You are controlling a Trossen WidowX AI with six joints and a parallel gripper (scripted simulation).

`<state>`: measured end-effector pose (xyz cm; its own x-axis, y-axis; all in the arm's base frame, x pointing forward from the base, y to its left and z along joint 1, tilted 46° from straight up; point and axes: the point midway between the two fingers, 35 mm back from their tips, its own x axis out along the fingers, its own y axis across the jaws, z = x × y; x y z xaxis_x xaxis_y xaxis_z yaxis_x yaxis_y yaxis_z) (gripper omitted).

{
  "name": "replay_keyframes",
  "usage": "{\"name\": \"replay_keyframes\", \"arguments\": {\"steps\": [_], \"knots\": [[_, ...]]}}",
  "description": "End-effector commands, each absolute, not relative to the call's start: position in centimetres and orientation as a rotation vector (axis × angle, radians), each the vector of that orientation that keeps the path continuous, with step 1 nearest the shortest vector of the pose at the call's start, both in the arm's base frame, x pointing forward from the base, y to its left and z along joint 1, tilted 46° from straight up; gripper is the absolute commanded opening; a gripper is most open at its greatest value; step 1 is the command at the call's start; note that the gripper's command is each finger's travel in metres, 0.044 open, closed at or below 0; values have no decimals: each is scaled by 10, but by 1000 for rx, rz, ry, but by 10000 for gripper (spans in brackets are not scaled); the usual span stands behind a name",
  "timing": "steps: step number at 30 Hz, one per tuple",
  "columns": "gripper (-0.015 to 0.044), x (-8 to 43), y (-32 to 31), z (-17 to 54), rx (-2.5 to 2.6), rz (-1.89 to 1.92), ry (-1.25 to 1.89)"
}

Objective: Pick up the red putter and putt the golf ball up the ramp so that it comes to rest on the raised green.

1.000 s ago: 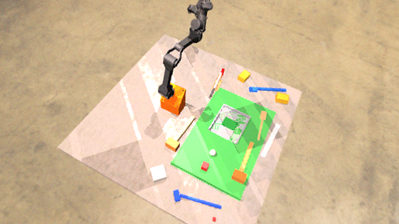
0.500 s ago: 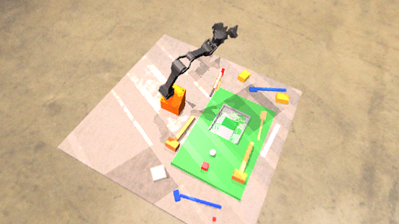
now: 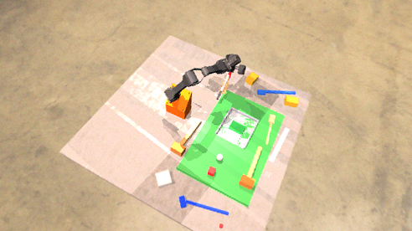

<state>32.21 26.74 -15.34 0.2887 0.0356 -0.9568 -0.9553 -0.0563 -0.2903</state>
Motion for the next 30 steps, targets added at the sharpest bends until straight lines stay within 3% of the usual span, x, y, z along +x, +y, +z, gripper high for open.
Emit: {"name": "replay_keyframes", "arguments": {"steps": [1,8,30], "knots": [[440,306,198,-165,-1425,978,1217],[440,270,101,-159,-1509,902,1645],[440,257,64,-189,-1513,899,1658]]}}
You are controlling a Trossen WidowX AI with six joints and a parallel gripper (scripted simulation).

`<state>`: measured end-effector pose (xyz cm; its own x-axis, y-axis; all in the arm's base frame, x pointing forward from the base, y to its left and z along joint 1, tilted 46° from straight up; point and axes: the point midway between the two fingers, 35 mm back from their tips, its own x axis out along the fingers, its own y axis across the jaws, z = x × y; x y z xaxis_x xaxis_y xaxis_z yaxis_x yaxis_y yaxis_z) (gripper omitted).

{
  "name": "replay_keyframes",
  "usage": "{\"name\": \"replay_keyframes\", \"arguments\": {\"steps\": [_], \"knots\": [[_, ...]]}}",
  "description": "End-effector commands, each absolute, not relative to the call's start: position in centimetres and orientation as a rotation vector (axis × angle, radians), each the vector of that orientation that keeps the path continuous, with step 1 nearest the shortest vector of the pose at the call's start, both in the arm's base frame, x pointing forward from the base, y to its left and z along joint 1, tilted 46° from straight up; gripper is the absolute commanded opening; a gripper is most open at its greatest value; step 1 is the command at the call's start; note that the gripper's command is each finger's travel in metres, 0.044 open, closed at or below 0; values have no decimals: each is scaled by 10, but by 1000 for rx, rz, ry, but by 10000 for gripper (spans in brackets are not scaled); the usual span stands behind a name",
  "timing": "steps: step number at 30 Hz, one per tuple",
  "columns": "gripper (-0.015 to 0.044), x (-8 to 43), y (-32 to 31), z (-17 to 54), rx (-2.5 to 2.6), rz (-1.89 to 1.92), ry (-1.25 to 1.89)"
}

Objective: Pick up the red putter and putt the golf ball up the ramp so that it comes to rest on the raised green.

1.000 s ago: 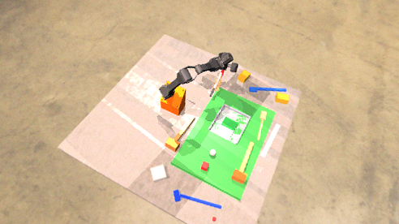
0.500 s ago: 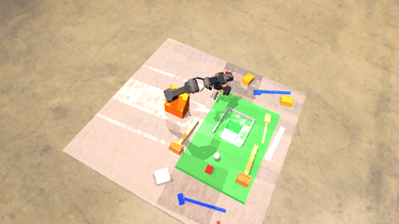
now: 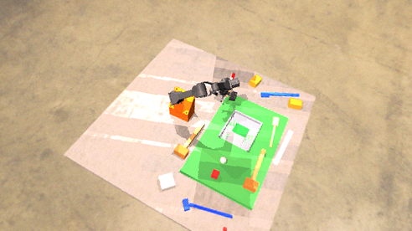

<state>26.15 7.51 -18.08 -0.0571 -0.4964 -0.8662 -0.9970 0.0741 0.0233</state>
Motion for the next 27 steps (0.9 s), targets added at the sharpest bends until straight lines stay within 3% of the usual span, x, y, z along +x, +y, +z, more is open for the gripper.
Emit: {"name": "replay_keyframes", "arguments": {"steps": [1,23,27], "knots": [[440,257,64,-189,-1513,899,1658],[440,255,47,-205,-1514,898,1659],[335,257,49,-204,-1506,896,1658]]}}
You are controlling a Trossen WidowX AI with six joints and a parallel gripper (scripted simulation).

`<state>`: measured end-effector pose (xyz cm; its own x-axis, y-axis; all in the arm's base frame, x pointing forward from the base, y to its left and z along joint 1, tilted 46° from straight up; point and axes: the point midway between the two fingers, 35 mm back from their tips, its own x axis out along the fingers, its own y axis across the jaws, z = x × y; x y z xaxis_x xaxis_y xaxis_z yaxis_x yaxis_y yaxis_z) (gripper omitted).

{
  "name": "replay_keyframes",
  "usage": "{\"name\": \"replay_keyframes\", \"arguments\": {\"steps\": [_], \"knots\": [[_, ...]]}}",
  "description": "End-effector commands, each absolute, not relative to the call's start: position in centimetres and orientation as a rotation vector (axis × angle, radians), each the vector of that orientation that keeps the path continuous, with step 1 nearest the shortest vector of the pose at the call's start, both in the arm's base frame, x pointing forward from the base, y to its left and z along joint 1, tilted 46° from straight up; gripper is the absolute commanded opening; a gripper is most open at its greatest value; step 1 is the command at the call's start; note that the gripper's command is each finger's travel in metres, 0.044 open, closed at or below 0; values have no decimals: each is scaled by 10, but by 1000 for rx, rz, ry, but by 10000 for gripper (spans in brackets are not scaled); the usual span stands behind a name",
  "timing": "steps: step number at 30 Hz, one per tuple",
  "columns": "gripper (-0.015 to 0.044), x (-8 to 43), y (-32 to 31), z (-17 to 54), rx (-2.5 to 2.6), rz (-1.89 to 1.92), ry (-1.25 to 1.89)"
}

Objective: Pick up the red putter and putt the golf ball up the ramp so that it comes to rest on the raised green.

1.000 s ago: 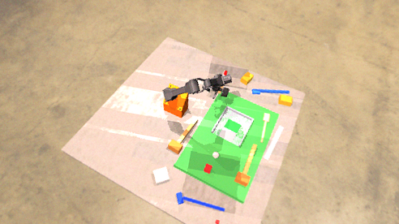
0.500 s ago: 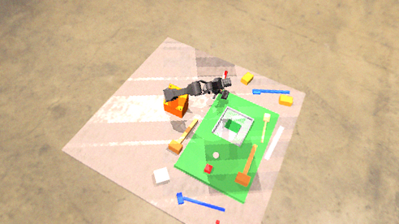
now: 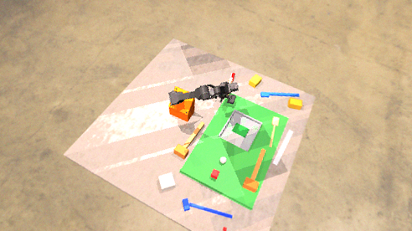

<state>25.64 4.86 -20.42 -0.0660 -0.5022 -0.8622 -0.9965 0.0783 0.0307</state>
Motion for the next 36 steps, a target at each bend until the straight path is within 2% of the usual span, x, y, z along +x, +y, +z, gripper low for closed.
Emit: {"name": "replay_keyframes", "arguments": {"steps": [1,12,15,21,31,36], "knots": [[309,257,49,-204,-1506,896,1658],[20,257,49,-204,-1506,896,1658],[0,257,49,-204,-1506,896,1658],[0,260,59,-196,-1505,897,1657],[0,264,118,-138,-1503,902,1656],[0,264,122,-134,-1503,902,1656]]}}
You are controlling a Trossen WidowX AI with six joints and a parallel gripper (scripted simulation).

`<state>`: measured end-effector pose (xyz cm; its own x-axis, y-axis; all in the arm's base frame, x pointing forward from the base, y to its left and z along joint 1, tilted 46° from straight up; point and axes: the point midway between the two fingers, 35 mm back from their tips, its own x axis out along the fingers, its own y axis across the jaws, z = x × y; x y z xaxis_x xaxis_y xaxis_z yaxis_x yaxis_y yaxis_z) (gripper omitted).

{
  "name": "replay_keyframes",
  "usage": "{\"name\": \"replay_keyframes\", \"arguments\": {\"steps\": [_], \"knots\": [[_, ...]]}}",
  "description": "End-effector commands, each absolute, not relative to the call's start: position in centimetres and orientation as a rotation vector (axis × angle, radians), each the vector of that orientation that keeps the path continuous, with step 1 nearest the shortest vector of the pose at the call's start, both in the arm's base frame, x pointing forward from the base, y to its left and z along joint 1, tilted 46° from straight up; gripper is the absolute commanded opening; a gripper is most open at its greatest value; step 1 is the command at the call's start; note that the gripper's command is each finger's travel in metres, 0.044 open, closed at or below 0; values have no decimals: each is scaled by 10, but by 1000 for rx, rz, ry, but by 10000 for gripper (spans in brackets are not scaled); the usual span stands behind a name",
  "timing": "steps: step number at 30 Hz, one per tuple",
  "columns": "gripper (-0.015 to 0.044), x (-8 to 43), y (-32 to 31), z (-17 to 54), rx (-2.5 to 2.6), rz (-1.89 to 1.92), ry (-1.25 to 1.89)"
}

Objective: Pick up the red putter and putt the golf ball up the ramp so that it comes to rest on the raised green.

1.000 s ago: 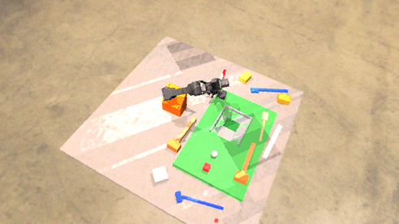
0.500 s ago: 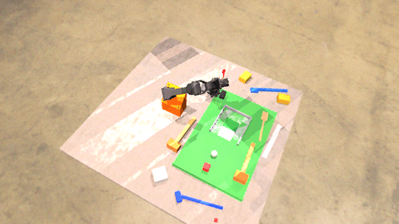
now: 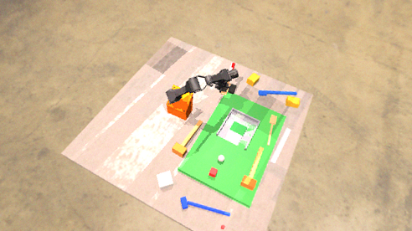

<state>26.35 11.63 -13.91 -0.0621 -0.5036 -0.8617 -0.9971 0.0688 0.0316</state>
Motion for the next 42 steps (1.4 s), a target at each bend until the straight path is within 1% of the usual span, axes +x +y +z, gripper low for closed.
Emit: {"name": "replay_keyframes", "arguments": {"steps": [1,13,23,32,42], "knots": [[0,264,116,-138,-1514,898,1654],[0,303,74,-78,-1337,628,1658],[0,322,29,-25,-1176,379,1643],[0,325,-19,23,-1039,166,1632],[0,312,-72,75,-881,-75,1608]]}}
